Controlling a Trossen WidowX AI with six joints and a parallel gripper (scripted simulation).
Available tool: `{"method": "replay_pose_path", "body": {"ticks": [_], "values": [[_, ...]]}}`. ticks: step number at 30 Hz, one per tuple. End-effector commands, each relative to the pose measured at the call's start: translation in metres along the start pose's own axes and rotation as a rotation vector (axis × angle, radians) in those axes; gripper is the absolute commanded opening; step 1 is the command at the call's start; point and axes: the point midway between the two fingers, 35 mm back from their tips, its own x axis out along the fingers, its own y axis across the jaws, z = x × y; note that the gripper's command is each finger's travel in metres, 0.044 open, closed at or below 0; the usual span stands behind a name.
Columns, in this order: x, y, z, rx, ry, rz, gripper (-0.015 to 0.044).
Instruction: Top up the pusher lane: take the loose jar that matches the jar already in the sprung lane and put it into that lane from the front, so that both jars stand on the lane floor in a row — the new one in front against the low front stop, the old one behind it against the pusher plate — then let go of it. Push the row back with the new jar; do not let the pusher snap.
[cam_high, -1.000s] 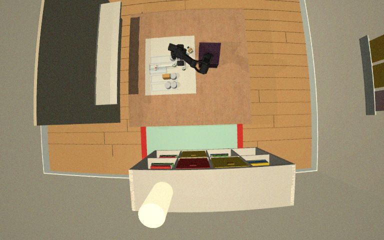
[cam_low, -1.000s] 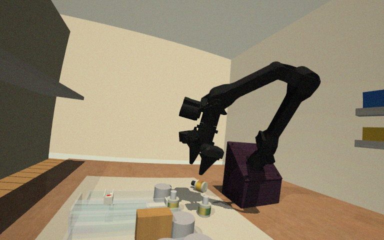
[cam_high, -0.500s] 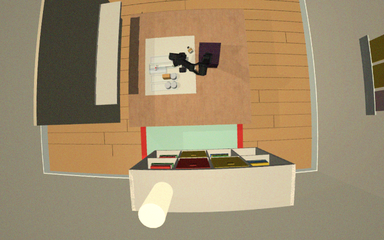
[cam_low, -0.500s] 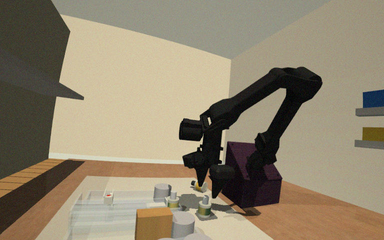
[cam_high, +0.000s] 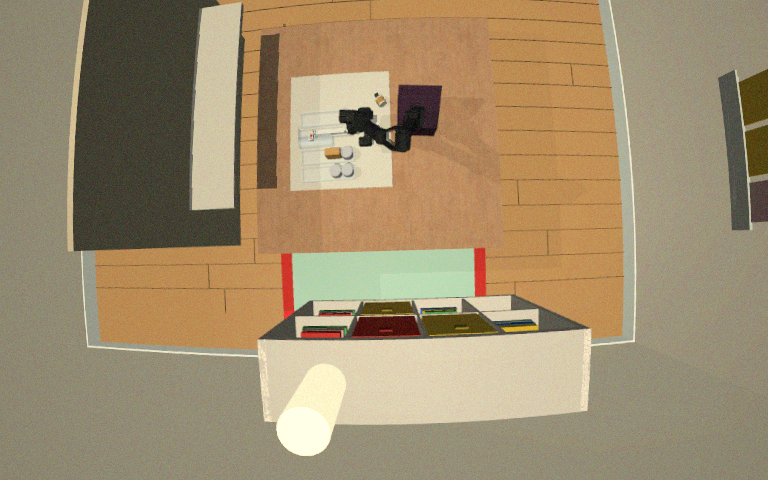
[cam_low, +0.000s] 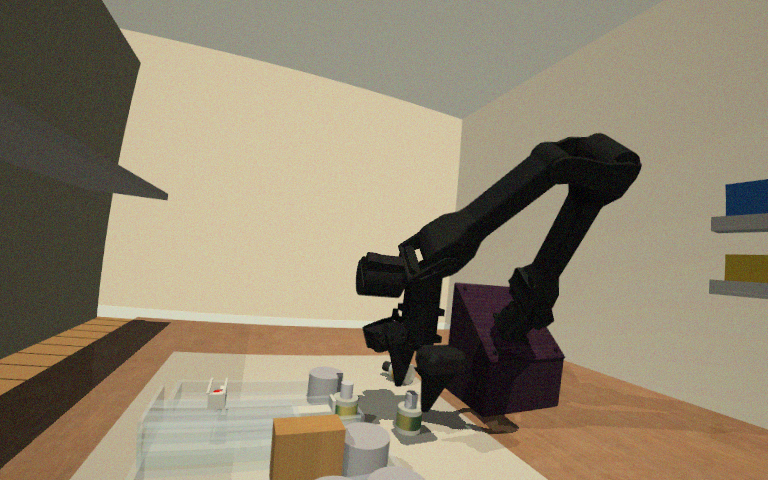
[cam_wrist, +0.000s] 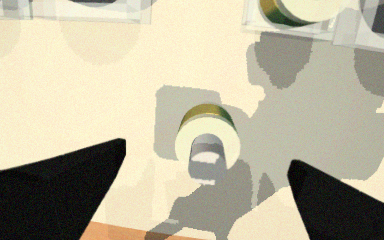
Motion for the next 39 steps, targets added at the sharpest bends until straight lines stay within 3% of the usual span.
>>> {"method": "replay_pose_path", "body": {"ticks": [1,17,28,32,37,39], "values": [[0.008,0.0,-0.002,0.009,0.006,0.004,0.044],[0.031,0.0,-0.002,0.009,0.006,0.005,0.044],[0.031,0.0,-0.002,0.009,0.006,0.005,0.0151],[0.031,0.0,-0.002,0.009,0.006,0.005,0.0125],[0.024,-0.001,-0.001,0.015,0.002,0.004,0.0],[0.015,-0.002,0.001,0.021,-0.002,0.003,0.0]]}}
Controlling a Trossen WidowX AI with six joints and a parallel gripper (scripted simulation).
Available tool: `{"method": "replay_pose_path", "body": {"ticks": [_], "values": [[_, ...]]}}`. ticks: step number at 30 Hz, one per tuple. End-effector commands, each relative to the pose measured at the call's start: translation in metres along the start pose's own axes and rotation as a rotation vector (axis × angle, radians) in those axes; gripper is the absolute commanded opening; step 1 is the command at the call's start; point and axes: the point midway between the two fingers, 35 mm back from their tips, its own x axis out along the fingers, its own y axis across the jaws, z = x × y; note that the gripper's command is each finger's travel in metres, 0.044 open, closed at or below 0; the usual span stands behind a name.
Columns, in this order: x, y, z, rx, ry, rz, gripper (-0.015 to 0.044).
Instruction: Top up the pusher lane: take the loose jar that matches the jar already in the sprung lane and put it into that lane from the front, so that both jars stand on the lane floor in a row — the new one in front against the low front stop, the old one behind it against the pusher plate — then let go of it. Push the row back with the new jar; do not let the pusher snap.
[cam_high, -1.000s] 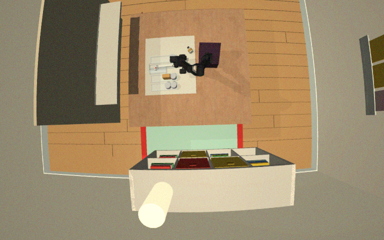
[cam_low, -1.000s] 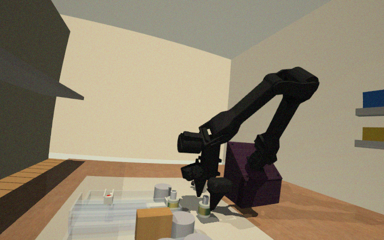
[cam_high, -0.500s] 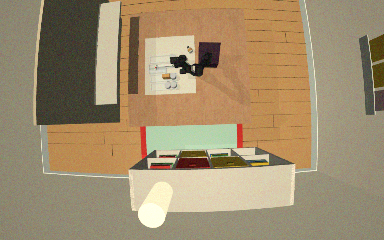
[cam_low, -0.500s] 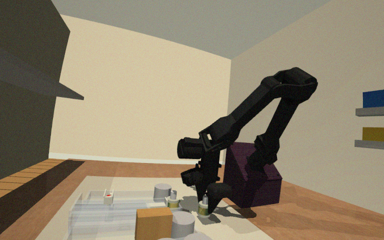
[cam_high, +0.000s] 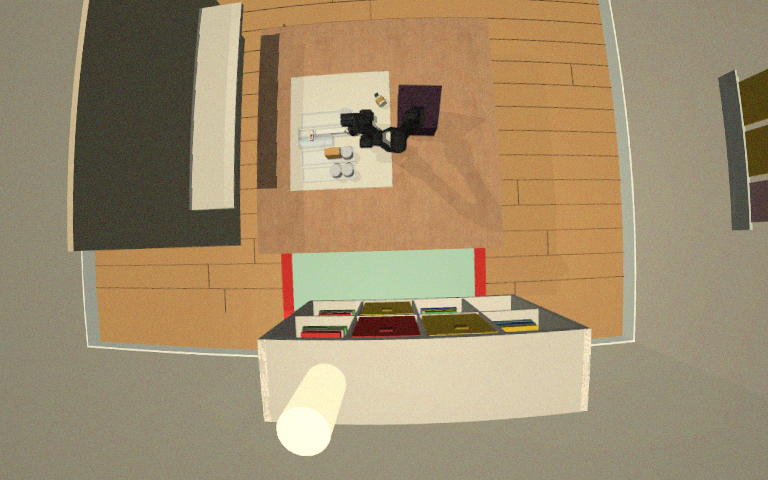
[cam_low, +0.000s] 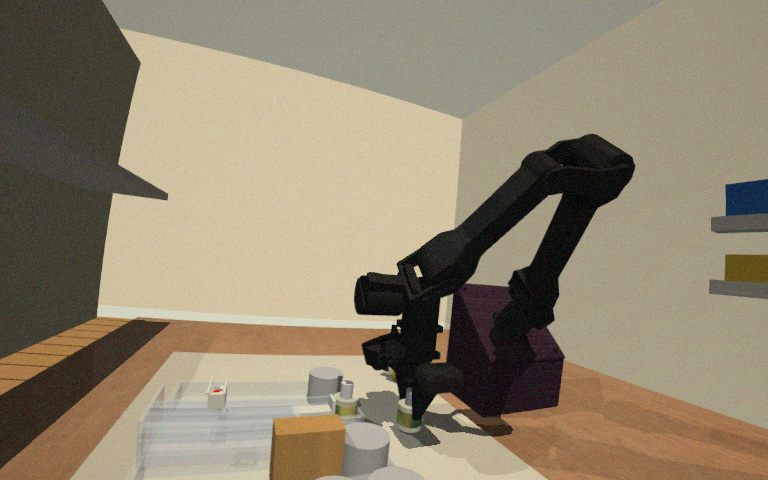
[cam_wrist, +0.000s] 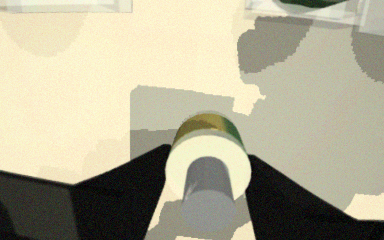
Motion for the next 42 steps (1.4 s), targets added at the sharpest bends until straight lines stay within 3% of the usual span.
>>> {"method": "replay_pose_path", "body": {"ticks": [1,19,42], "values": [[-0.015,-0.001,0.005,0.002,-0.016,-0.001,0.0],[-0.1,-0.006,0.001,-0.013,-0.005,-0.004,0.0],[-0.047,-0.038,0.052,-0.04,-0.008,-0.003,0.0]]}}
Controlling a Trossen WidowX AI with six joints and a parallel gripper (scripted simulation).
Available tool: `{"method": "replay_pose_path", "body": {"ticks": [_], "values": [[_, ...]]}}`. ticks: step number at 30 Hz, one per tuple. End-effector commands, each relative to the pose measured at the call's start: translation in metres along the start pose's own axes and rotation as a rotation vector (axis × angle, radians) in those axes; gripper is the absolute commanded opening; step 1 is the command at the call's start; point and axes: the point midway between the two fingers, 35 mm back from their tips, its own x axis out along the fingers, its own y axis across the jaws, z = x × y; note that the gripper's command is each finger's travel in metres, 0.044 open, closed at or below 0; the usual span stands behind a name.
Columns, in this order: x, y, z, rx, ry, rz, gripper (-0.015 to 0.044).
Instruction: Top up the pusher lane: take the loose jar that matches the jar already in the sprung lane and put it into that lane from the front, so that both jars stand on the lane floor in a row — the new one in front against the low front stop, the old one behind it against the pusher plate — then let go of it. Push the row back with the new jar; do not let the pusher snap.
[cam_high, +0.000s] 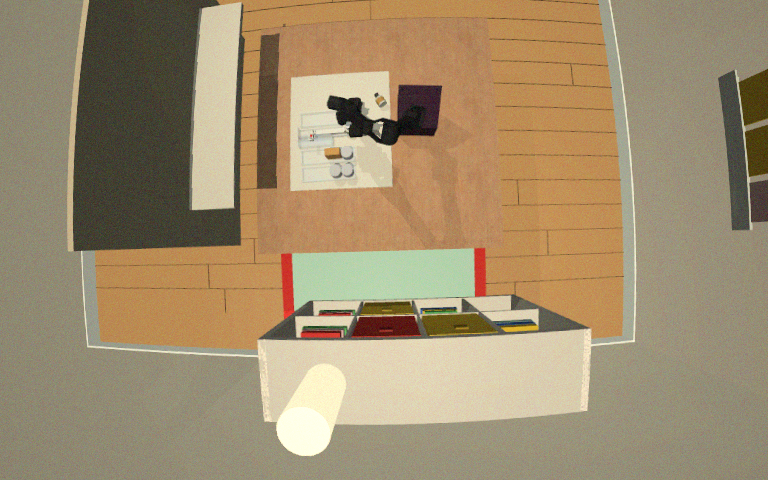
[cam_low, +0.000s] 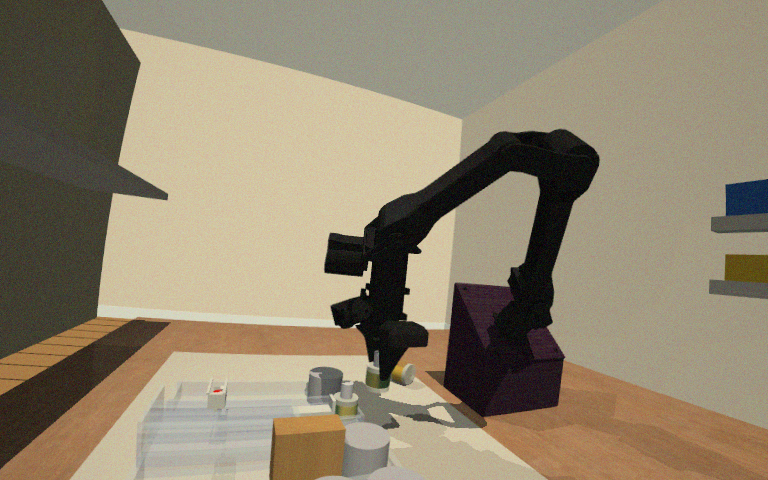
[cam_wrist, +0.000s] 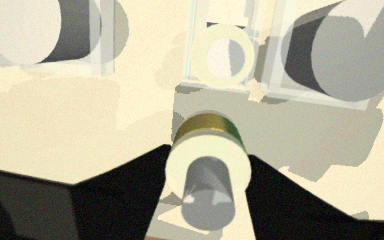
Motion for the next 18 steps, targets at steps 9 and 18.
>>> {"method": "replay_pose_path", "body": {"ticks": [9,18], "values": [[0.029,-0.002,0.005,0.002,-0.003,0.004,0.0],[0.03,-0.002,0.007,0.002,-0.003,0.004,0.0]]}}
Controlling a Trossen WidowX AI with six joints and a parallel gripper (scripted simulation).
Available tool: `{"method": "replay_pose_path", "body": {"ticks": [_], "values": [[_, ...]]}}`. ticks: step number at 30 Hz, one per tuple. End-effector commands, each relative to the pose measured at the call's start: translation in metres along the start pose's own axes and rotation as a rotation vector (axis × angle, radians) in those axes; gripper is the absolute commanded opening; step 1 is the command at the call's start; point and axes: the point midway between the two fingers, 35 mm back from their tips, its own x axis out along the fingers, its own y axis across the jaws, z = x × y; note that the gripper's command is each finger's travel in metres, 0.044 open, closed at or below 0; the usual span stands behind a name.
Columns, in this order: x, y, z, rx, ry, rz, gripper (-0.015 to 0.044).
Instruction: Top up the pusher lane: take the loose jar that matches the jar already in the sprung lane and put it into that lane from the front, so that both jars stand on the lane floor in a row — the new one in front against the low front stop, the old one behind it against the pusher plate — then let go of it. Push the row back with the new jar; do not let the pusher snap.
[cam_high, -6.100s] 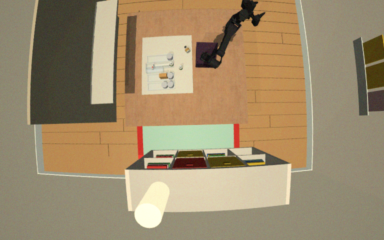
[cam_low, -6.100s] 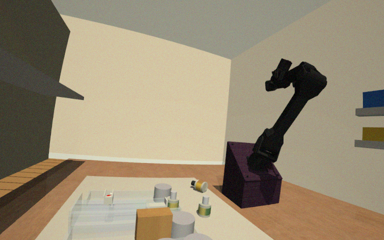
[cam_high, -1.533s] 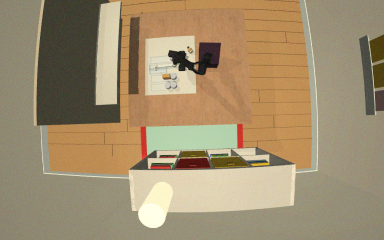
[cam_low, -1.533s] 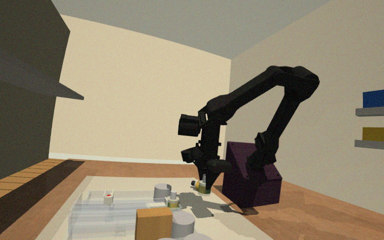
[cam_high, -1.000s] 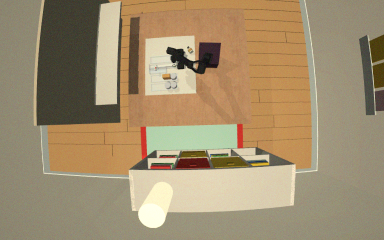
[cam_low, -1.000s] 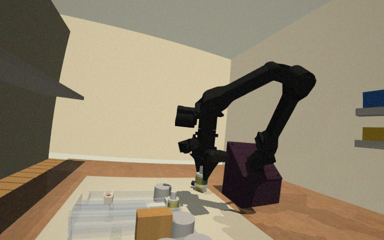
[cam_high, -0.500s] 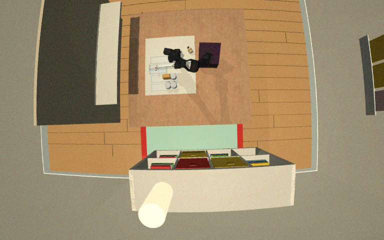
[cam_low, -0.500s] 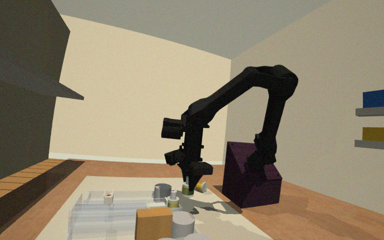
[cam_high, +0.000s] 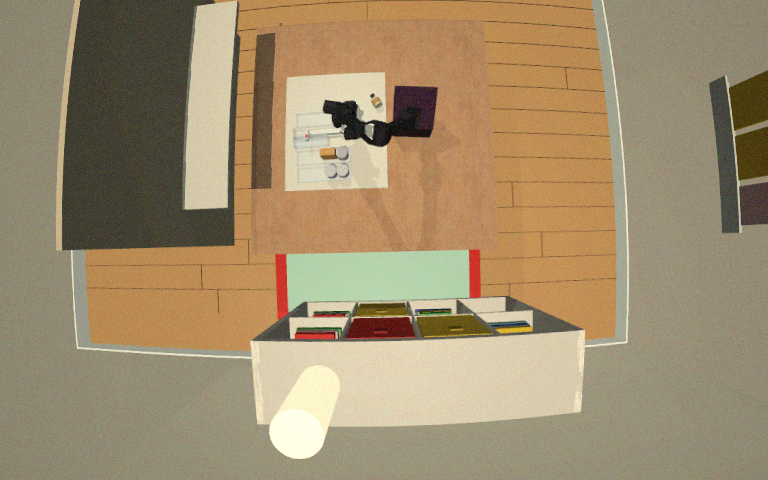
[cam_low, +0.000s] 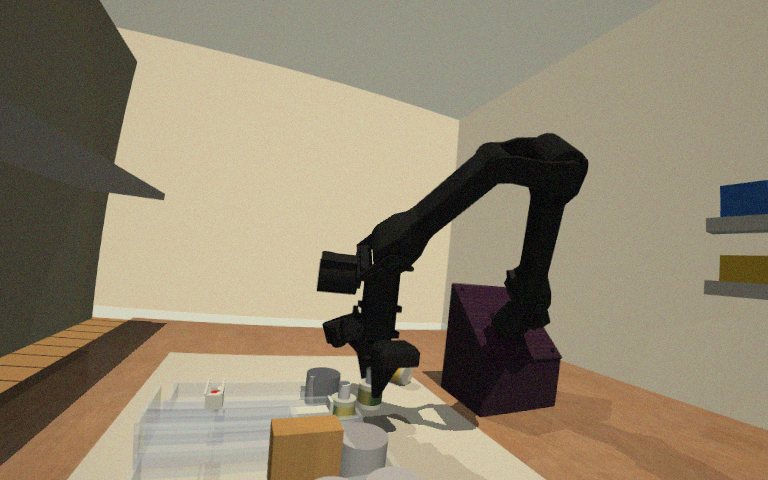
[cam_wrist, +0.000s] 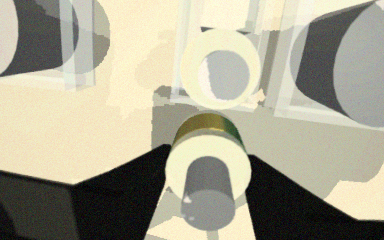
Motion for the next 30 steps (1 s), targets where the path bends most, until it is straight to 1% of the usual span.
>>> {"method": "replay_pose_path", "body": {"ticks": [1,30], "values": [[0.001,0.0,0.002,0.005,-0.001,0.003,0.0],[0.002,0.0,0.016,0.004,-0.002,0.003,0.0]]}}
